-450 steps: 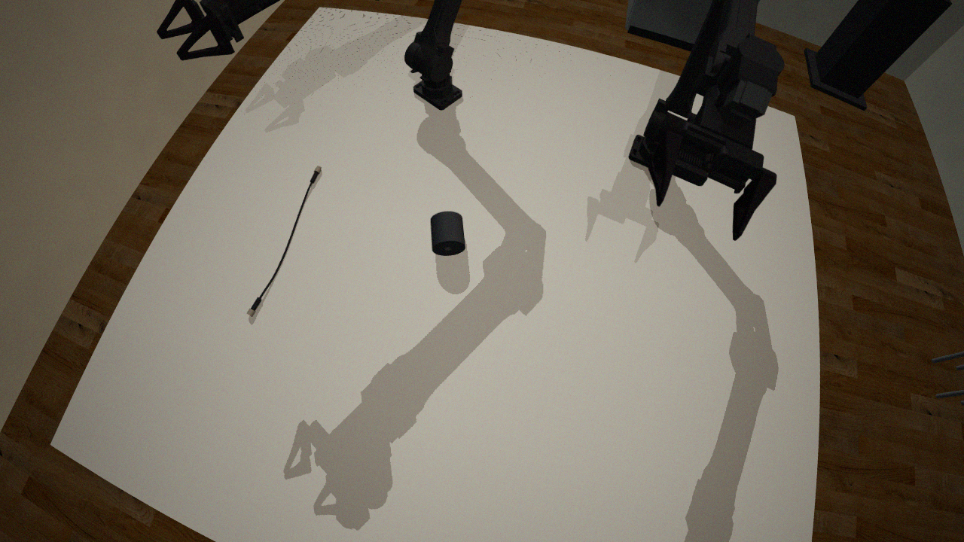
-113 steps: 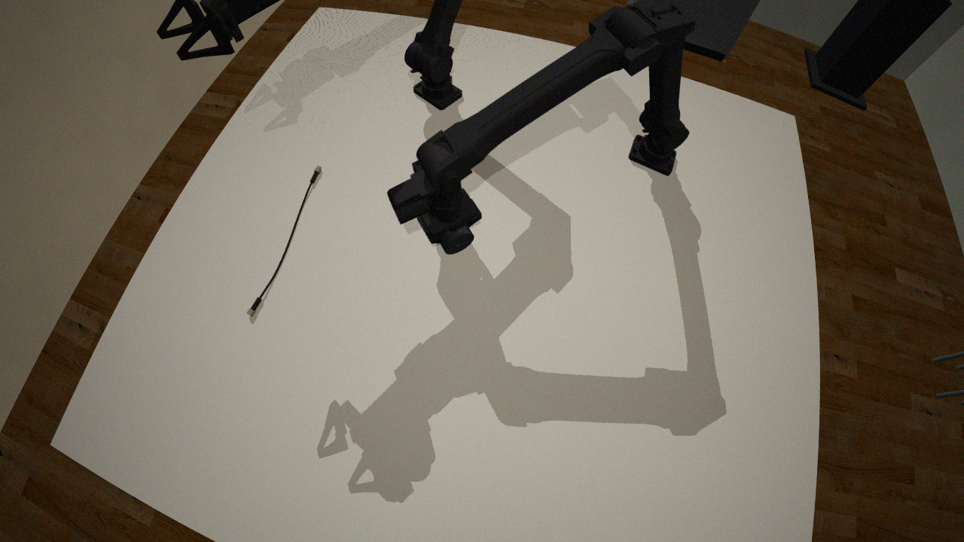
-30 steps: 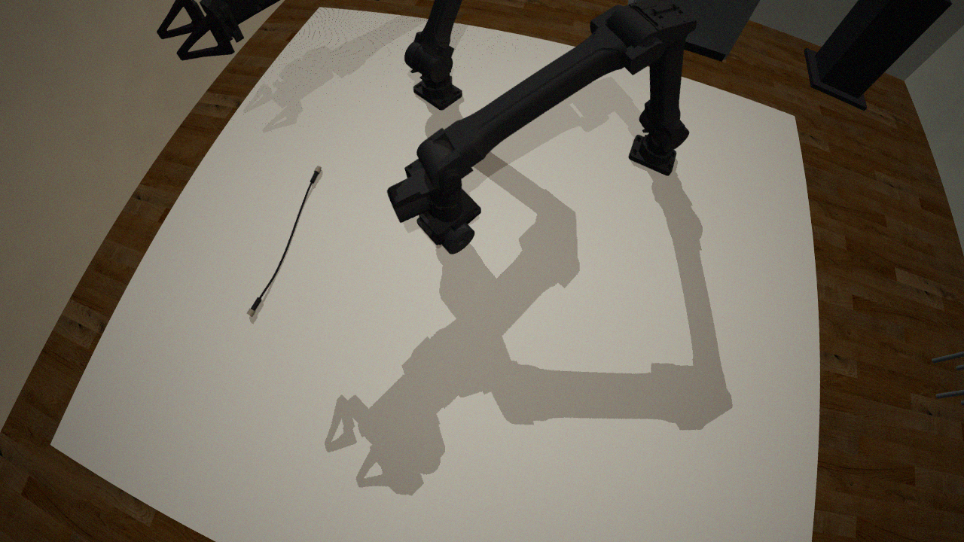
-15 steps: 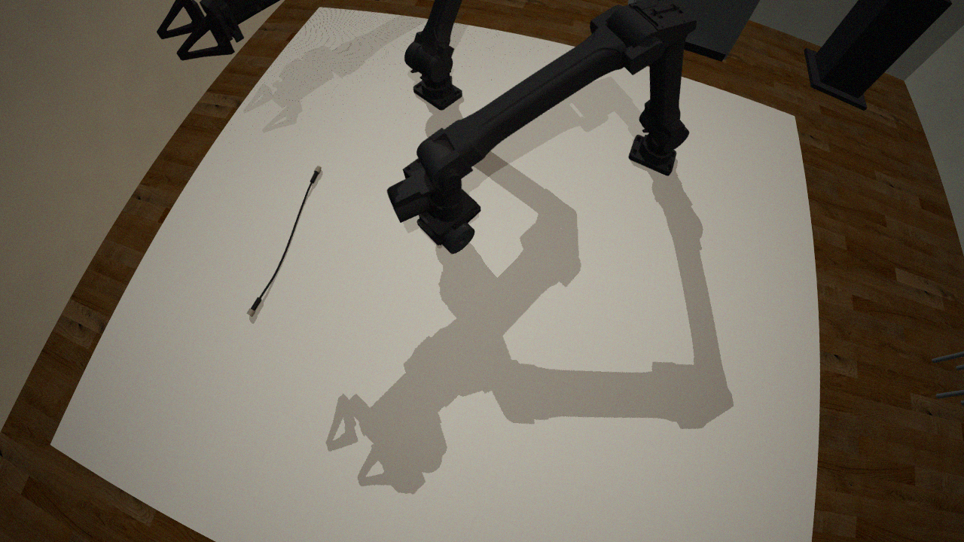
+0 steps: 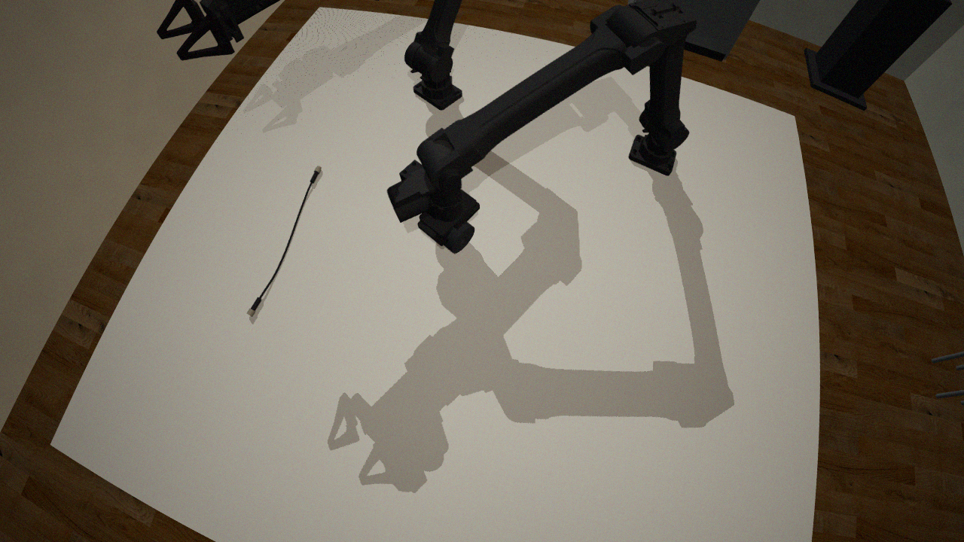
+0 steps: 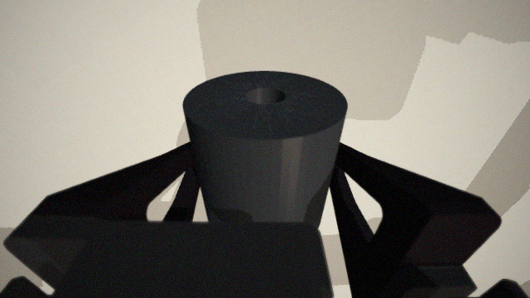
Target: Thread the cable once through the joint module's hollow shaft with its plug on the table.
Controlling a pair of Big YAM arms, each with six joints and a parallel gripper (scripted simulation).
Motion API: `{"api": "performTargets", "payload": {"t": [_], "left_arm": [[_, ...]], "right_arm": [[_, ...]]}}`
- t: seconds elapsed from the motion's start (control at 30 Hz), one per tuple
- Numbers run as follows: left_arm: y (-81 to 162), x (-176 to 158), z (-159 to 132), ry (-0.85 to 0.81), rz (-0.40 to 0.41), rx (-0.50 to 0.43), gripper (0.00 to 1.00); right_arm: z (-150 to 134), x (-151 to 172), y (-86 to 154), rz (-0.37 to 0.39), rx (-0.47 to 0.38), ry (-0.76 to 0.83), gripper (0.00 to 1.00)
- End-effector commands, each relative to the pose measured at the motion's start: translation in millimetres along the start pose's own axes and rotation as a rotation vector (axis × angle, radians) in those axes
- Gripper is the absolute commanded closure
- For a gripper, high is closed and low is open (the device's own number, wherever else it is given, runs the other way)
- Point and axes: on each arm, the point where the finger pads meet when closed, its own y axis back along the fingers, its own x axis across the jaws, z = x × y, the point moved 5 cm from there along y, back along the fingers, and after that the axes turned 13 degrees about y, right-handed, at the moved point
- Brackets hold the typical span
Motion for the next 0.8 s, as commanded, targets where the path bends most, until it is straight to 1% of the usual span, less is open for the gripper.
{"api": "performTargets", "payload": {"t": [0.0,0.2,0.43,0.77], "left_arm": [[73.8,21.4,12.8,0.060,0.114,-0.085,0.30],[73.3,20.8,13.1,0.087,0.113,-0.087,0.30],[75.7,24.6,9.6,0.156,0.115,-0.094,0.30],[76.0,22.4,12.9,0.214,0.114,-0.099,0.30]], "right_arm": [[13.1,-0.8,2.5,-0.004,-0.029,0.006,0.04],[13.1,-0.8,2.5,-0.004,-0.029,0.006,0.04],[13.1,-0.8,2.5,-0.004,-0.029,0.006,0.04],[13.1,-0.8,2.5,-0.004,-0.029,0.006,0.04]]}}
